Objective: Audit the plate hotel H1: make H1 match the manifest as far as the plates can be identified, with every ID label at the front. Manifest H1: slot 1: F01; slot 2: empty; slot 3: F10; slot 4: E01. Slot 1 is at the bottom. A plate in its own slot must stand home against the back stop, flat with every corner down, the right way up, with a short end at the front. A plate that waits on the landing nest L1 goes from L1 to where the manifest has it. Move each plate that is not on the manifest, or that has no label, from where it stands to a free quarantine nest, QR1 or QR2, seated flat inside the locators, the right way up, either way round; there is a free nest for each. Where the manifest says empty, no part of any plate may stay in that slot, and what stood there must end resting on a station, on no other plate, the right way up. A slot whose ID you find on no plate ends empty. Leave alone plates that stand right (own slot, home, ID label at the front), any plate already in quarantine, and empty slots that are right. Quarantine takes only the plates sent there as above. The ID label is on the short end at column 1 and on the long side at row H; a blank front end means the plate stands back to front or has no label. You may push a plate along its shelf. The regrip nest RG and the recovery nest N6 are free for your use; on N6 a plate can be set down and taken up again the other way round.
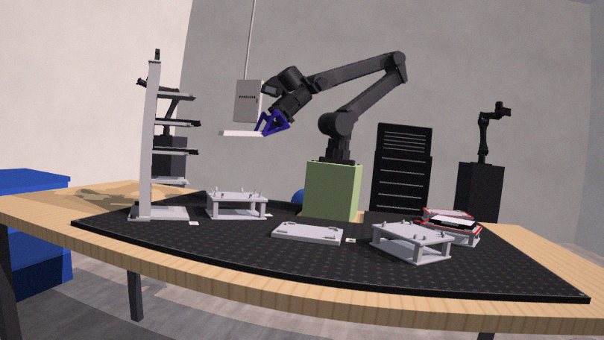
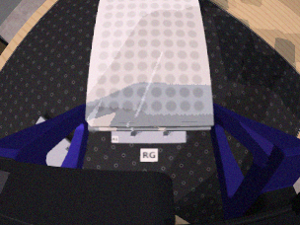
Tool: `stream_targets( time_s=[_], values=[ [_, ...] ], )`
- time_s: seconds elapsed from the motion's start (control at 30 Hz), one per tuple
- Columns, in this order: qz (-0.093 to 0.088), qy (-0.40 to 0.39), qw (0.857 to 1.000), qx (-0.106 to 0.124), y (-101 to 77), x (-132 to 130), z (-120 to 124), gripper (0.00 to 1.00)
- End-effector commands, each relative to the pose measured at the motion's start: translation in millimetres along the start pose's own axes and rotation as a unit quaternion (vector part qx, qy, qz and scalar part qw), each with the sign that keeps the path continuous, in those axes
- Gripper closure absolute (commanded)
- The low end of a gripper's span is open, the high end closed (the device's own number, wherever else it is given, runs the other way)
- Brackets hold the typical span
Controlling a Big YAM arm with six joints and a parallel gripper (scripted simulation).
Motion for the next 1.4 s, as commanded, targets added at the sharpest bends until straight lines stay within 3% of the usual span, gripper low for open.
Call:
stream_targets(
  time_s=[0.0,0.17,0.23,0.3,0.5,0.73,0.8,0.87,1.3,1.37],
  values=[
    [0.008,-0.001,0.999,-0.048,-17.3,-10,-52,0.14],
    [0.009,0.0,0.999,-0.053,-16.6,-11,-57,0.14],
    [0.007,-0.001,0.999,-0.038,-17.5,-10,-51,0.14],
    [0.008,-0.001,0.999,-0.048,-23.1,-11,-56,0.14],
    [0.008,-0.001,0.999,-0.042,-26.0,-12,-58,0.14],
    [0.009,0.0,0.998,-0.054,-29.5,-13,-68,0.14],
    [0.007,-0.001,0.999,-0.039,-30.3,-12,-62,0.14],
    [0.008,-0.001,0.999,-0.048,-35.8,-13,-66,0.14],
    [0.009,0.0,0.999,-0.052,-42.1,-15,-77,0.14],
    [0.007,-0.001,0.999,-0.039,-43.0,-14,-72,0.14]
  ],
)
Point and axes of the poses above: the point where the finger pads meet when closed, its own y axis out along the fingers, its own x axis across the jaws, z = x × y, the point moved 2 cm from there along -y, back along the fingers, and after that the axes turned 11 degrees about -y, right-handed, at the moved point
